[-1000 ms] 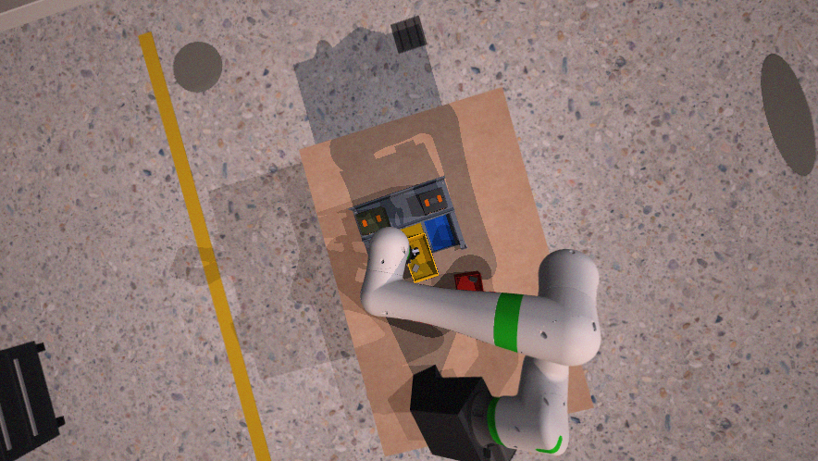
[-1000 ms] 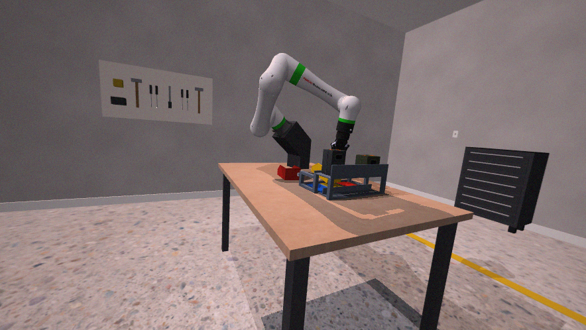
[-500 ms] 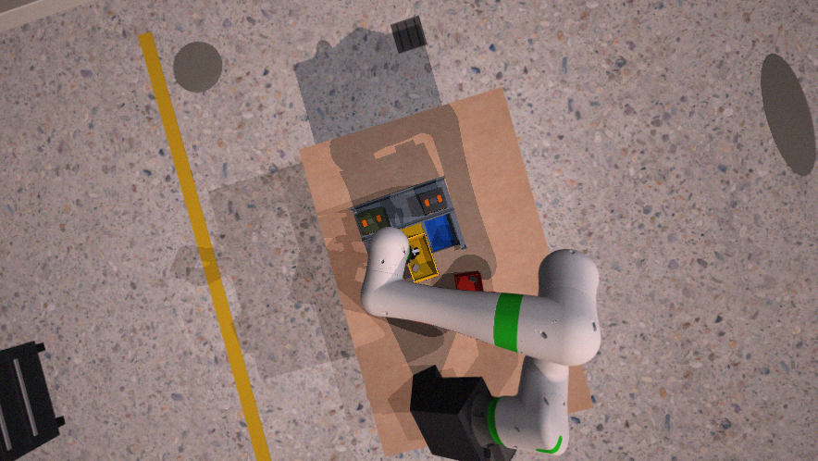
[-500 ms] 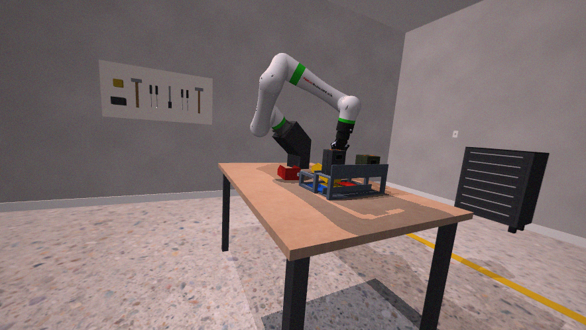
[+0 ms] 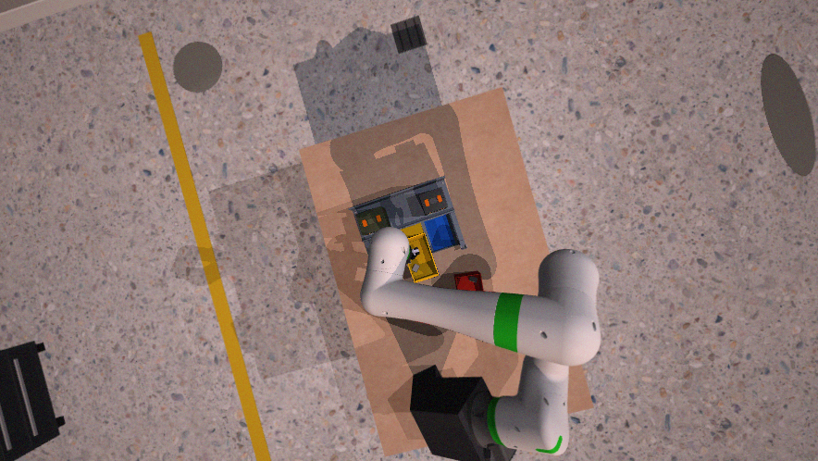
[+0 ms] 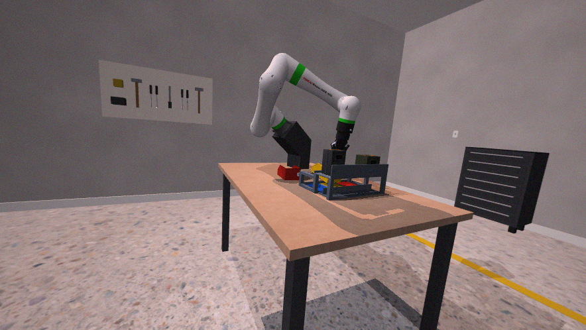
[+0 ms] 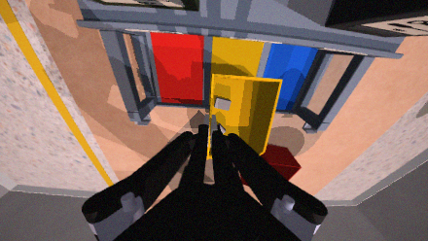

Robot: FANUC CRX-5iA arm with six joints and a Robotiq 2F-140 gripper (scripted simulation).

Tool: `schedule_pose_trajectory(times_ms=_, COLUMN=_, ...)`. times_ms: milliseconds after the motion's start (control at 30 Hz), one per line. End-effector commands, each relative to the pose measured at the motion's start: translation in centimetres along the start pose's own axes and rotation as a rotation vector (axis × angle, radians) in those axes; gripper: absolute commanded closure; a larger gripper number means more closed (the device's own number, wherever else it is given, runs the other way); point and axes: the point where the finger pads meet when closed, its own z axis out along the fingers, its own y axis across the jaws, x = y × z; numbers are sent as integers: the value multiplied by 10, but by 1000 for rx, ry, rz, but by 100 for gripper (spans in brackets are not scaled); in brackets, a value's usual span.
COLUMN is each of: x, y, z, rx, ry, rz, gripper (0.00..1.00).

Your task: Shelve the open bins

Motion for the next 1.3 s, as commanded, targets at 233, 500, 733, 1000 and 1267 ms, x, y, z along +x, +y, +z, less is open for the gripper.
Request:
schedule_pose_trajectory(times_ms=233, x=0, y=0, z=1, rx=0, ry=0, rz=0, gripper=100)
schedule_pose_trajectory(times_ms=500, x=1, y=0, z=3, rx=0, ry=0, rz=0, gripper=100)
schedule_pose_trajectory(times_ms=733, x=1, y=0, z=5, rx=0, ry=0, rz=0, gripper=100)
schedule_pose_trajectory(times_ms=1000, x=2, y=0, z=7, rx=0, ry=0, rz=0, gripper=100)
schedule_pose_trajectory(times_ms=1267, x=2, y=0, z=10, rx=0, ry=0, rz=0, gripper=100)
